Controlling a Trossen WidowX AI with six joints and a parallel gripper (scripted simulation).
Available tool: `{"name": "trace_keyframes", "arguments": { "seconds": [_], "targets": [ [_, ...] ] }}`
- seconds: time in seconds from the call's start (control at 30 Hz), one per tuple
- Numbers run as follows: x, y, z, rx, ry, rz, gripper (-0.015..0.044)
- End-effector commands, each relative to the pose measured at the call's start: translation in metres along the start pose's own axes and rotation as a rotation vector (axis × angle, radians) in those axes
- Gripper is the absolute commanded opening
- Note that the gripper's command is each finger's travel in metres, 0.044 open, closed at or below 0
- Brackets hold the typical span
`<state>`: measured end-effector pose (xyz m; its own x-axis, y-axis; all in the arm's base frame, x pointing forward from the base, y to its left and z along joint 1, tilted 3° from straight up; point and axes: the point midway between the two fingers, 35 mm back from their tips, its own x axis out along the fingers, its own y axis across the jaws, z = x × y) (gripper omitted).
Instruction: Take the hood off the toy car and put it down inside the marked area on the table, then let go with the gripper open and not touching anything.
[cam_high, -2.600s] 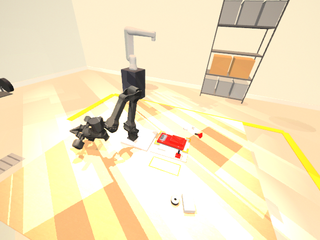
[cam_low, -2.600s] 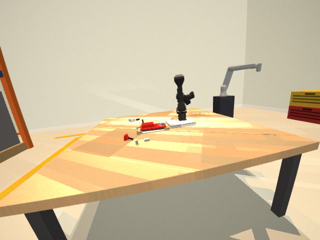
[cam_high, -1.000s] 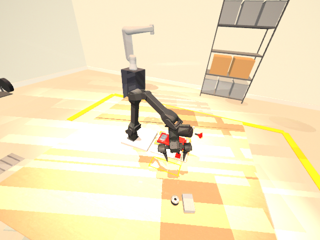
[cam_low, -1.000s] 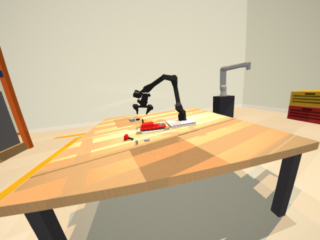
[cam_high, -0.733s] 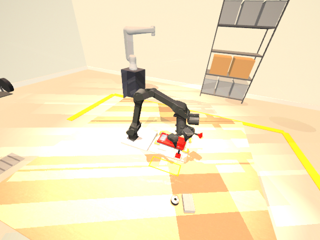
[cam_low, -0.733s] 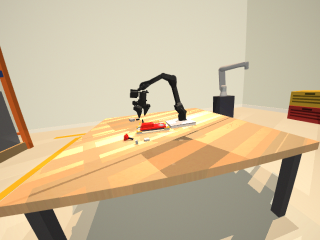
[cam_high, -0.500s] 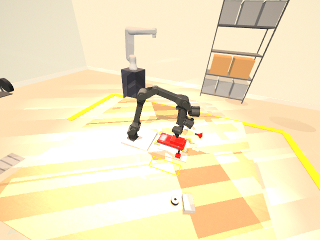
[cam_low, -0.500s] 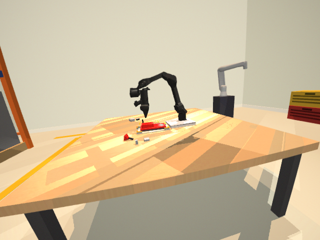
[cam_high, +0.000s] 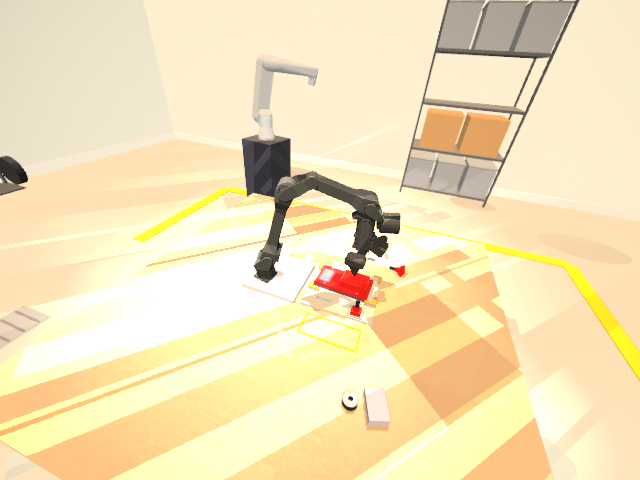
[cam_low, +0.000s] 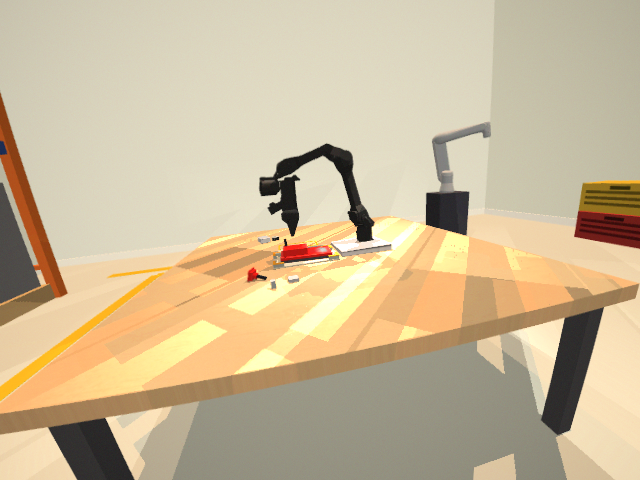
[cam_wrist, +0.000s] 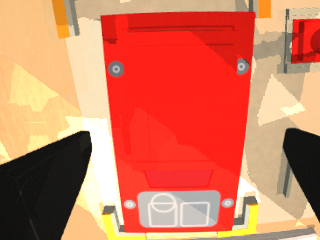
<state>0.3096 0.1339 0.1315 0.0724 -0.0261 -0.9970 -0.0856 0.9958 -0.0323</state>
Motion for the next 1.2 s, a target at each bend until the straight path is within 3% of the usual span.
{"name": "trace_keyframes", "arguments": {
  "seconds": [0.0,1.17],
  "targets": [
    [0.007,0.0,-0.002,-0.007,0.013,-0.001,0.044],
    [0.041,0.001,-0.003,-0.007,0.013,-0.001,0.044]
  ]
}}
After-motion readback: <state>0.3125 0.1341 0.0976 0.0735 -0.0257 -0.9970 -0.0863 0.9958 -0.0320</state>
